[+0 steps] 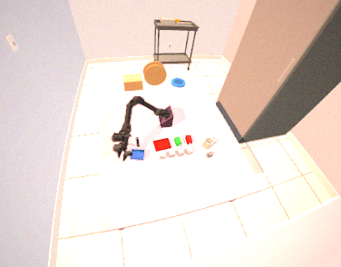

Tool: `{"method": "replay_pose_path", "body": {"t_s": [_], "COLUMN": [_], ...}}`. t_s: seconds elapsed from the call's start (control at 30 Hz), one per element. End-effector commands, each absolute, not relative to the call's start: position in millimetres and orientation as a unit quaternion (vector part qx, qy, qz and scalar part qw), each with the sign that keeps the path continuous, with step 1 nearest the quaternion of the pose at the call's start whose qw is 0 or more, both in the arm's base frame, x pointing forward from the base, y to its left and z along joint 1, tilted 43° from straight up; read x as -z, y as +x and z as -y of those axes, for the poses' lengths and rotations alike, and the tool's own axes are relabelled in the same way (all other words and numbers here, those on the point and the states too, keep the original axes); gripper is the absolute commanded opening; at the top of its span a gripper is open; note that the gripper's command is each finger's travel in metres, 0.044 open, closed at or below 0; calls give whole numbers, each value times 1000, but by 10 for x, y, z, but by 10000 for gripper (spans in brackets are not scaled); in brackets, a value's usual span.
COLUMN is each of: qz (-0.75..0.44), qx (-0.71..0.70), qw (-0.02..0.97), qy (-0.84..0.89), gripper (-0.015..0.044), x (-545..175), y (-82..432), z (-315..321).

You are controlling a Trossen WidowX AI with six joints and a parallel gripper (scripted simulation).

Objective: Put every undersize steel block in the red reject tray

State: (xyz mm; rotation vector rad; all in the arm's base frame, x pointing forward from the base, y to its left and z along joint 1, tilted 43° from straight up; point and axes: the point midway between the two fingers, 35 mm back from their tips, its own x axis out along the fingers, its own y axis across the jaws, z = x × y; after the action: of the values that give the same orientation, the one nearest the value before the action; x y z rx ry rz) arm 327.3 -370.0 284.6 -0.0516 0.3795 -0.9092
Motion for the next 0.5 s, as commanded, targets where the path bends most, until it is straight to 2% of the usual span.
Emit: {"method": "replay_pose_path", "body": {"t_s": [0.0,0.07,0.3,0.47], "qz": [-222,-219,-311,-423], "qx": [392,369,302,182], "qw": [890,899,885,834], "qy": [-67,-85,-172,-305], "gripper": [300,300,300,300], "x": [-2690,-2737,-2305,-1699], "y": [3584,3791,4022,4212], "z": [3409,3228,2871,2349]}}
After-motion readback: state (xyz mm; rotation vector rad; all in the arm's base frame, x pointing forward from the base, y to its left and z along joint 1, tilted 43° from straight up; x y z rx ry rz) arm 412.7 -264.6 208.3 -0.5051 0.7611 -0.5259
